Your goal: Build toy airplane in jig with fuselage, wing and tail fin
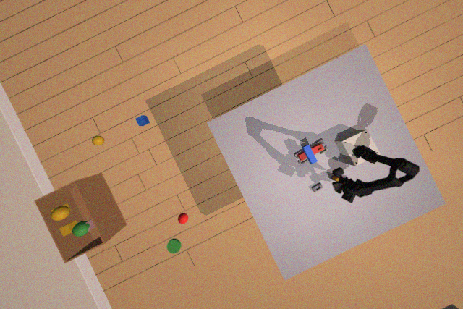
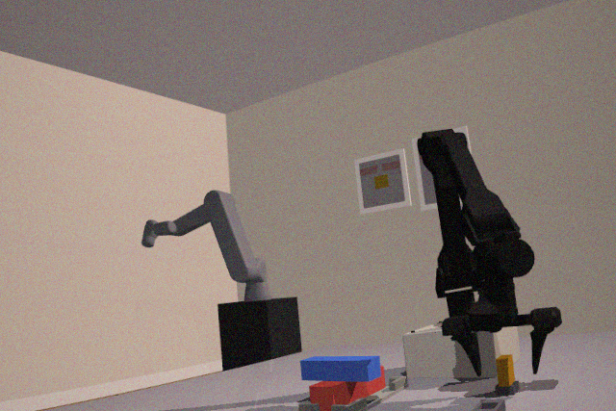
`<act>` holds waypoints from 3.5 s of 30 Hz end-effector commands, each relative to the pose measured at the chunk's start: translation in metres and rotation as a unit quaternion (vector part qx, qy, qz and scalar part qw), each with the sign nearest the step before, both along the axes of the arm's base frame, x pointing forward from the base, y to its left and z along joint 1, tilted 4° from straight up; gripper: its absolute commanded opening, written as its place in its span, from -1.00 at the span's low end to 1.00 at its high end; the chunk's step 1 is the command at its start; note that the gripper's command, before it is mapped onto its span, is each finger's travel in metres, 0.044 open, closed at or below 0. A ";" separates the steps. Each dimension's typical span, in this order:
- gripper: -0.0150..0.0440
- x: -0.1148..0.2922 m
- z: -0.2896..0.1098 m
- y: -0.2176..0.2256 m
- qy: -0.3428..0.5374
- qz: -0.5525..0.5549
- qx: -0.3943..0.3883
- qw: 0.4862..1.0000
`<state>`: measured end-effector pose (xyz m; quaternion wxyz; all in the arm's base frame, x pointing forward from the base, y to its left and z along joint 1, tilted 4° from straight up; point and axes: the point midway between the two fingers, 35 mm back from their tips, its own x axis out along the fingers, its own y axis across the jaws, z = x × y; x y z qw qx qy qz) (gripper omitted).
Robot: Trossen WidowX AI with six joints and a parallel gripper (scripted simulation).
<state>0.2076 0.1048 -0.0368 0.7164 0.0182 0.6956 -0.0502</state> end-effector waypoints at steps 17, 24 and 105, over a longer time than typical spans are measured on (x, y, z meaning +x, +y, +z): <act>-0.25 -0.004 -0.009 -0.003 0.007 0.002 -0.004 1.000; -0.47 -0.004 -0.009 -0.003 0.007 0.002 -0.004 1.000; -0.49 0.026 0.111 -0.083 0.005 0.000 -0.002 1.000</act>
